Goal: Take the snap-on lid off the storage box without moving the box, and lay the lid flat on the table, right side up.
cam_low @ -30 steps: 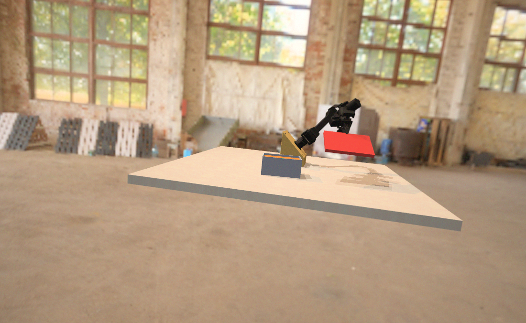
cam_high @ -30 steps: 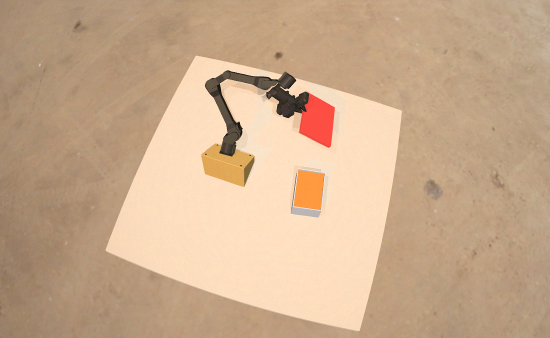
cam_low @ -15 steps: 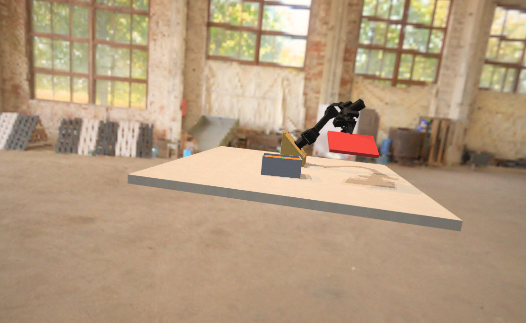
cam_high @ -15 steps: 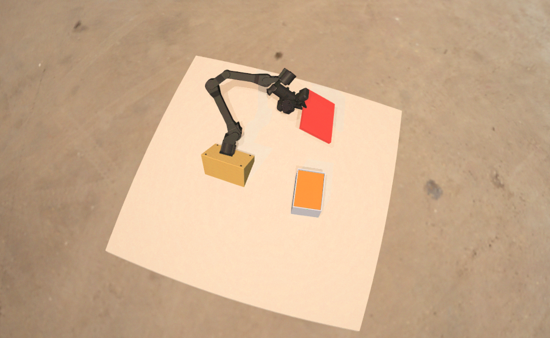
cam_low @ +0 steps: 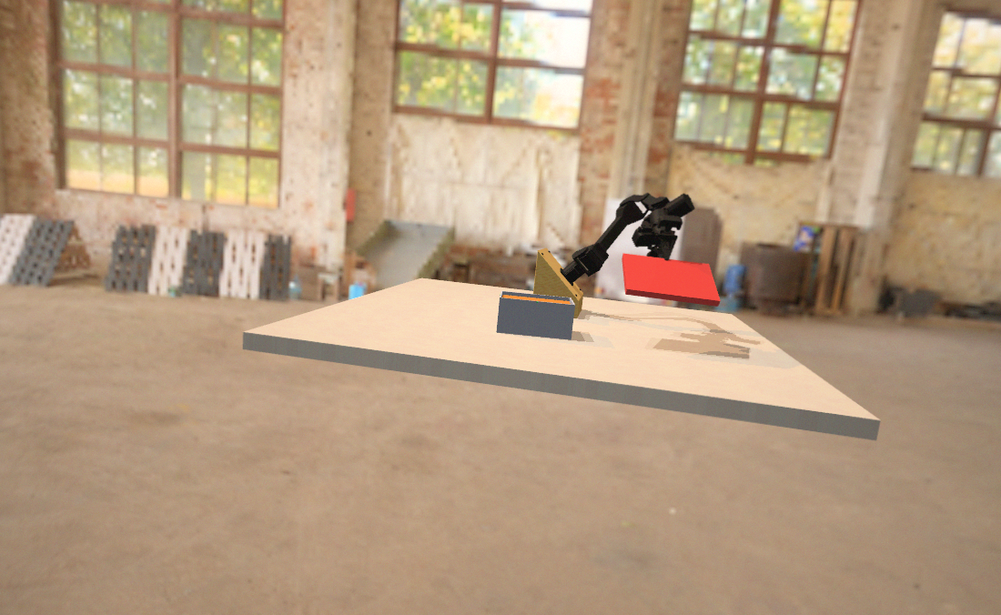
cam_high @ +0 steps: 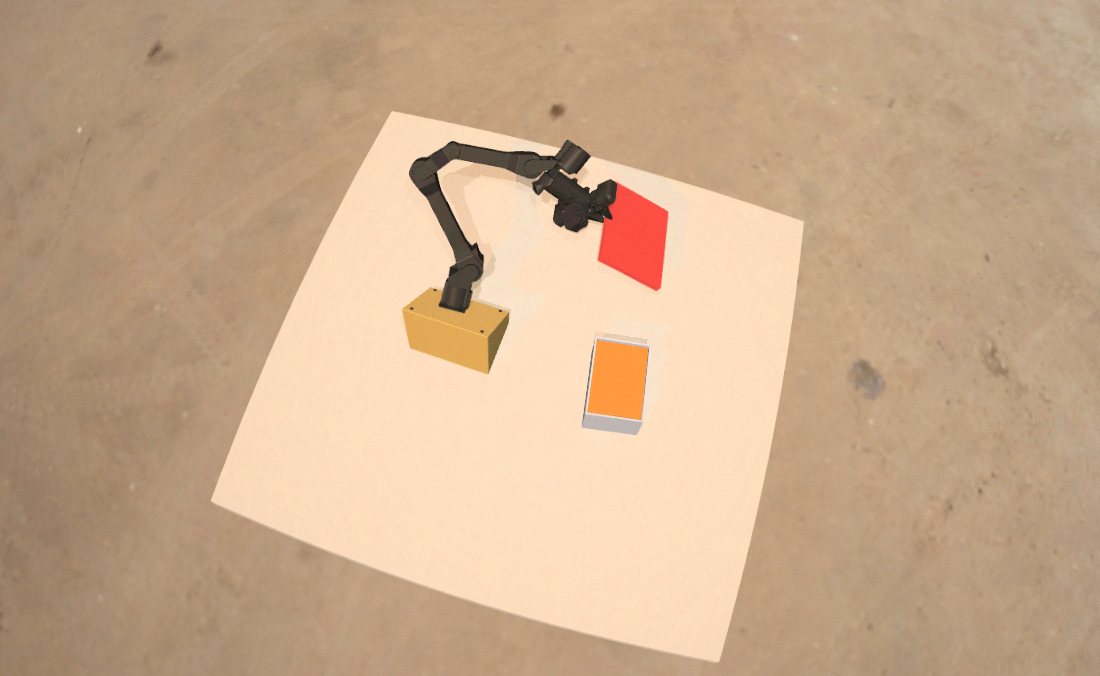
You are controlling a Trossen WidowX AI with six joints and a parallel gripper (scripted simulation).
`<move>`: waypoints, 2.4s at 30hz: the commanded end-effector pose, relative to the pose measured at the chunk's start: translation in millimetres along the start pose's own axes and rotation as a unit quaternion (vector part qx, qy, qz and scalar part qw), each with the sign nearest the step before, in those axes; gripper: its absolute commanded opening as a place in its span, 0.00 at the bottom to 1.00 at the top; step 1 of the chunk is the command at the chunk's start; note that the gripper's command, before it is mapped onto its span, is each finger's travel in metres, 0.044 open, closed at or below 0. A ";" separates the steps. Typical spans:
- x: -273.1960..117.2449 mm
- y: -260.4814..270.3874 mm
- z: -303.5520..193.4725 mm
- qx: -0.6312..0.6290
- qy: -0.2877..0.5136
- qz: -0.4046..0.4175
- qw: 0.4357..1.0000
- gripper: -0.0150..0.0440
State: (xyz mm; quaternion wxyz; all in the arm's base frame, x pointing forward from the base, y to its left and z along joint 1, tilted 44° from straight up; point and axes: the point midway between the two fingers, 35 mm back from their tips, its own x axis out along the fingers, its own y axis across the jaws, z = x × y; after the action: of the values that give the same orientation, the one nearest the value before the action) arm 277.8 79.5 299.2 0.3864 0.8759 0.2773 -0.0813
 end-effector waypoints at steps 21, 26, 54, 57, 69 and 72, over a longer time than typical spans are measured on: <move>12.1 -13.5 1.0 0.002 -0.001 0.006 1.000 0.25; 14.6 -16.4 1.0 0.002 -0.001 0.006 1.000 0.25; 28.9 -33.2 0.8 0.002 -0.001 0.006 1.000 0.25; 30.5 -35.0 0.8 0.002 -0.001 0.006 1.000 0.25; 36.7 -42.2 0.8 0.003 0.000 0.006 1.000 0.25; 38.2 -44.1 0.8 0.003 0.000 0.006 1.000 0.25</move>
State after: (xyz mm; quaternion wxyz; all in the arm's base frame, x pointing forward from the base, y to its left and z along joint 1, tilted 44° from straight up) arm 286.1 112.7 269.0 0.3879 0.8819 0.2584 -0.0716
